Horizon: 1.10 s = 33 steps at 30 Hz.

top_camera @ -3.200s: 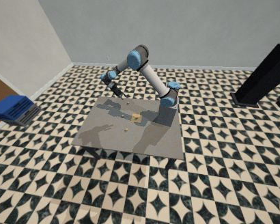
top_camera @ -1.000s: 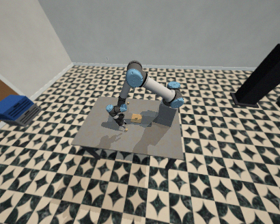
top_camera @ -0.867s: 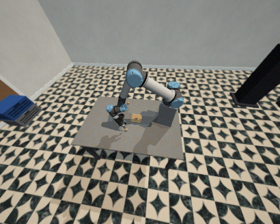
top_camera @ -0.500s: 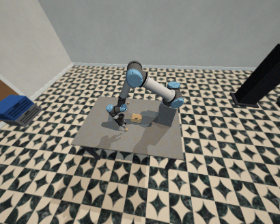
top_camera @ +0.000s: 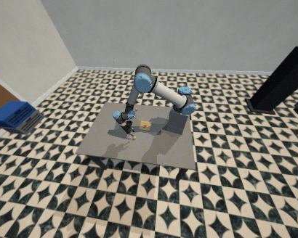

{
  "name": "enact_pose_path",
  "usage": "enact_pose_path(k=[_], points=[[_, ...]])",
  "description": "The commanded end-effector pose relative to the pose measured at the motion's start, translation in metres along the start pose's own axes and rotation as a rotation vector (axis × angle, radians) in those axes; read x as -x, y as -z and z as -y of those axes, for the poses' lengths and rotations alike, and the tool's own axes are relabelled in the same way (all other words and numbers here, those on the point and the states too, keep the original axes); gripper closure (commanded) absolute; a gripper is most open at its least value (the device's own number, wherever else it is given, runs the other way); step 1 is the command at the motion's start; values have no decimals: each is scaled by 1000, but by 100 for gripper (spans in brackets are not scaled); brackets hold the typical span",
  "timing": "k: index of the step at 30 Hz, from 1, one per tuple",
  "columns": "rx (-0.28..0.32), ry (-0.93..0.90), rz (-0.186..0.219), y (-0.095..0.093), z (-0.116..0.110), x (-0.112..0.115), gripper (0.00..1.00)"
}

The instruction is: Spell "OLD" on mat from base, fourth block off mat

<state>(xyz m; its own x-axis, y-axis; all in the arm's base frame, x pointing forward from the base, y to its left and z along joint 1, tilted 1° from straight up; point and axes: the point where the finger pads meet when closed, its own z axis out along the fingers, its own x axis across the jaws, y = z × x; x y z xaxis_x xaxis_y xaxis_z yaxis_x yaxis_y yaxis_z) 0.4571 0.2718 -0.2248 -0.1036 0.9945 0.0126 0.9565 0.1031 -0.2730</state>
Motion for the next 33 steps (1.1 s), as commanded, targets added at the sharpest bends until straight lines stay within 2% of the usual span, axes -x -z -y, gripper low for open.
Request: enact_pose_path(k=[1,10,13,16,21,23,28,33], points=[[2,0,0,1,0,0,0],[2,0,0,1,0,1,0],[3,0,0,-1,2,12,0],[4,0,0,-4,8,40,0],[6,0,0,-12,35,110,0],[6,0,0,-12,35,110,0],[4,0,1,-19,72,169,0],[1,0,0,-22,93,194,0]])
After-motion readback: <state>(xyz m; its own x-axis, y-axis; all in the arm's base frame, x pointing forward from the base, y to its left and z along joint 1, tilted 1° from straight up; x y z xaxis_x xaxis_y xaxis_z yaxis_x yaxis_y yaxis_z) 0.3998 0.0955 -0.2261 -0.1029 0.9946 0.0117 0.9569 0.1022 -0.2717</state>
